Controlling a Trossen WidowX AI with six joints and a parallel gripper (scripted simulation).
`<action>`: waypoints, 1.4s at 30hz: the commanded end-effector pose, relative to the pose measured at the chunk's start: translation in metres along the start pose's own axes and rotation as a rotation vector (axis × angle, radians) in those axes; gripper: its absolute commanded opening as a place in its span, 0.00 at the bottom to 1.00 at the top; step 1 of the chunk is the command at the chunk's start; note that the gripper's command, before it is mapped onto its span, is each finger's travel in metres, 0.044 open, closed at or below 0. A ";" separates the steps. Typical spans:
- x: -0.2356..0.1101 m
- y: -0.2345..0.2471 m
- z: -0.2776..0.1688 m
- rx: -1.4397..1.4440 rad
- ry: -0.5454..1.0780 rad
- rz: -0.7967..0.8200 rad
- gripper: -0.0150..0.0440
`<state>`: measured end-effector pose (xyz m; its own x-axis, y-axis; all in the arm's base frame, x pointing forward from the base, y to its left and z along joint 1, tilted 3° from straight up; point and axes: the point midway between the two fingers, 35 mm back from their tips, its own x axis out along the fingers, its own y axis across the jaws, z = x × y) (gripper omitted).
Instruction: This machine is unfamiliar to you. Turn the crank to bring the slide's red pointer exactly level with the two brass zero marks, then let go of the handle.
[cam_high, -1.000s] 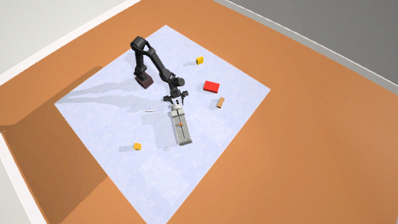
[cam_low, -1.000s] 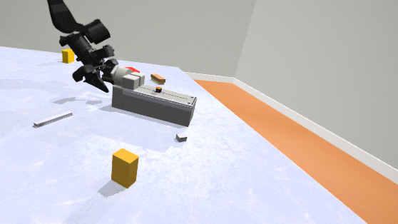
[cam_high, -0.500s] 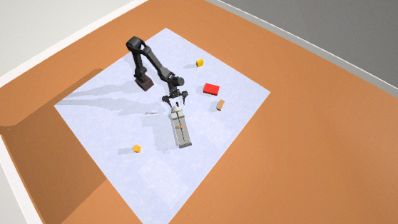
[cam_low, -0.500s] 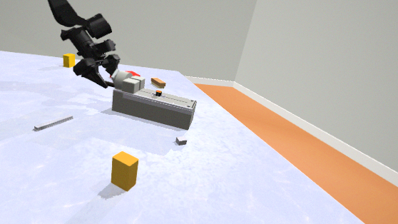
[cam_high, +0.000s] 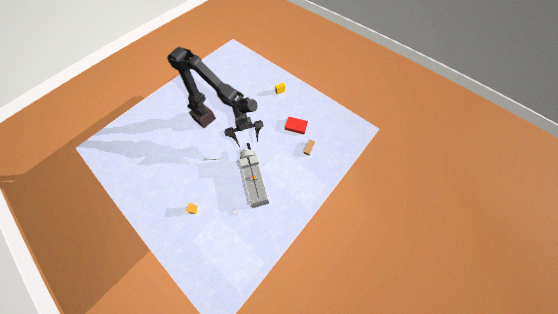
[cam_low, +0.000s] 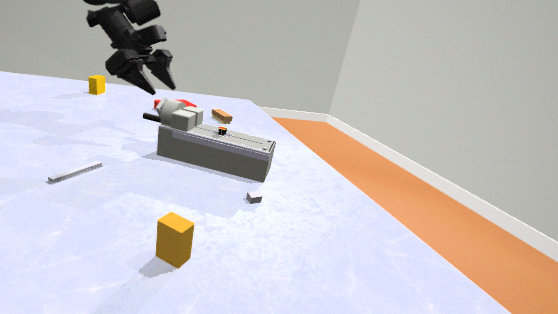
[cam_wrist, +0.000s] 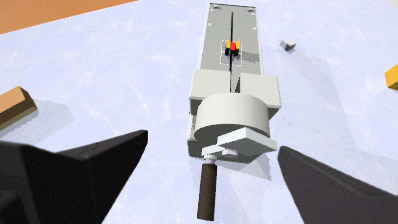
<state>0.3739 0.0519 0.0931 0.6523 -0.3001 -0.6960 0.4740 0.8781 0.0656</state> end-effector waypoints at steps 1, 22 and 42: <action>-0.019 0.001 0.019 0.001 0.003 0.004 1.00; 0.012 -0.026 0.099 -0.137 0.124 0.103 1.00; 0.081 -0.054 0.095 -0.216 0.136 0.185 1.00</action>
<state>0.4568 -0.0556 0.1072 0.6187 -0.0929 -0.7801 0.2173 0.9745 0.0562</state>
